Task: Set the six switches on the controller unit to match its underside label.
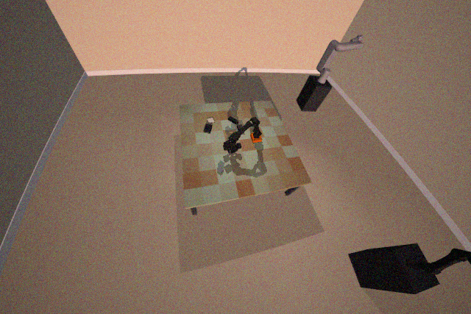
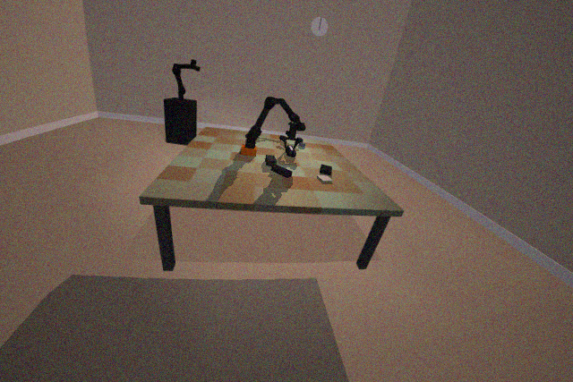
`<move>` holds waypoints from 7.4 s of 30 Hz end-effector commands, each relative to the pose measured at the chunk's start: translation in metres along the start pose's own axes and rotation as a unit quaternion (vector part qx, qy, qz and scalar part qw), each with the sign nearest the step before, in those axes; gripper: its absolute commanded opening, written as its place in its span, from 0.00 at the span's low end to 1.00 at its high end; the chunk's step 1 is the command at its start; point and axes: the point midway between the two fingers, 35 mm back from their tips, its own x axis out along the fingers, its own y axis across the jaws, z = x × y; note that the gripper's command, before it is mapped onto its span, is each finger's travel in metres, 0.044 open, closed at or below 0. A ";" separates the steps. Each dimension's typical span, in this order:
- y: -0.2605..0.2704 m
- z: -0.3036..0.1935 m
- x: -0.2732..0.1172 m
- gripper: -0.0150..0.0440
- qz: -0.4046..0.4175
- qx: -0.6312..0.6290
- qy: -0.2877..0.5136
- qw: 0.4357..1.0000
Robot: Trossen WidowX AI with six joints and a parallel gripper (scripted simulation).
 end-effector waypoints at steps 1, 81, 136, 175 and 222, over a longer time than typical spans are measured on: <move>0.000 -0.001 0.001 0.81 -0.001 0.002 0.002 1.000; 0.000 -0.022 -0.048 0.82 -0.001 0.002 0.004 1.000; 0.001 -0.053 -0.078 0.82 -0.001 0.002 0.005 1.000; 0.002 -0.080 -0.096 0.82 -0.001 0.002 0.007 1.000; 0.002 -0.116 -0.108 0.83 -0.001 0.002 0.008 1.000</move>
